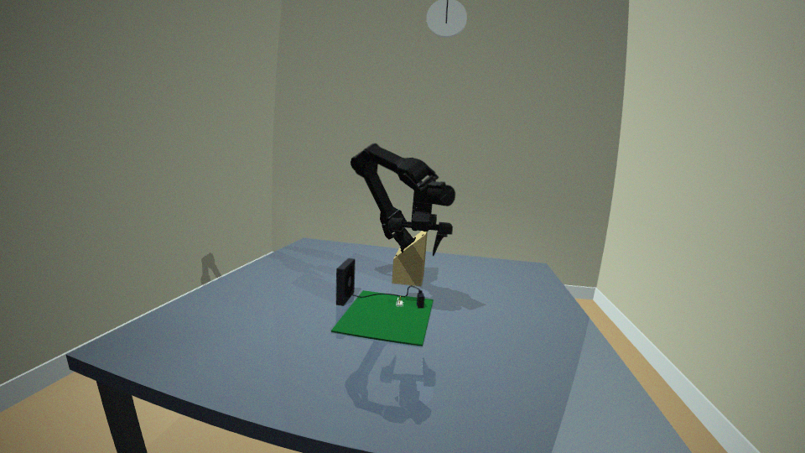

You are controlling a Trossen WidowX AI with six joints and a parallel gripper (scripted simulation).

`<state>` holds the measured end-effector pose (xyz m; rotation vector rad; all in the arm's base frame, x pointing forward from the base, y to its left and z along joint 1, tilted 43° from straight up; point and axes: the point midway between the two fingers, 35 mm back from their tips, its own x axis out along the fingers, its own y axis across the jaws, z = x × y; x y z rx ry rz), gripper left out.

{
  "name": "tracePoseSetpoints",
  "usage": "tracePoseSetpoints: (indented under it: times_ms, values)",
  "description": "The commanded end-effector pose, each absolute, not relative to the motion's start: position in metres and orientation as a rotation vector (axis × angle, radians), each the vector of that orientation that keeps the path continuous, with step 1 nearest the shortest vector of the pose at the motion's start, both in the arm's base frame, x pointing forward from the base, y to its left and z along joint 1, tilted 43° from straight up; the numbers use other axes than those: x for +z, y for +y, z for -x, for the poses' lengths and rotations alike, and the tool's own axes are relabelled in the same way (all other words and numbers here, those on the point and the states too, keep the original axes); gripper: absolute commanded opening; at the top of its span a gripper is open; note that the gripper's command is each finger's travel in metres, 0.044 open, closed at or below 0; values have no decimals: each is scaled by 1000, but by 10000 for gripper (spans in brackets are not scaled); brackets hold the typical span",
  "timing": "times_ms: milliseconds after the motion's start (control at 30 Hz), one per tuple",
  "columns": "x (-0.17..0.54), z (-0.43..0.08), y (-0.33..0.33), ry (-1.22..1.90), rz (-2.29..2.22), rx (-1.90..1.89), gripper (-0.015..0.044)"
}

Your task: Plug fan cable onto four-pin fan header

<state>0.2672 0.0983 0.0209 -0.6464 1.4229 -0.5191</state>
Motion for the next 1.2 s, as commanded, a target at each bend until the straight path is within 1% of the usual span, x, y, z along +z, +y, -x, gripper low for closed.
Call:
tracePoseSetpoints:
  times_ms: [0,300,400,500,567,1167]
  values:
    - [-3,-263,105,1543,770,-394,440]
    - [-9,-264,100,1543,770,-393,440]
    - [-32,-268,80,1542,769,-391,440]
    - [-68,-268,46,1541,772,-395,440]
    - [-76,-266,36,1541,773,-397,440]
    - [-85,-267,28,1541,773,-397,440]
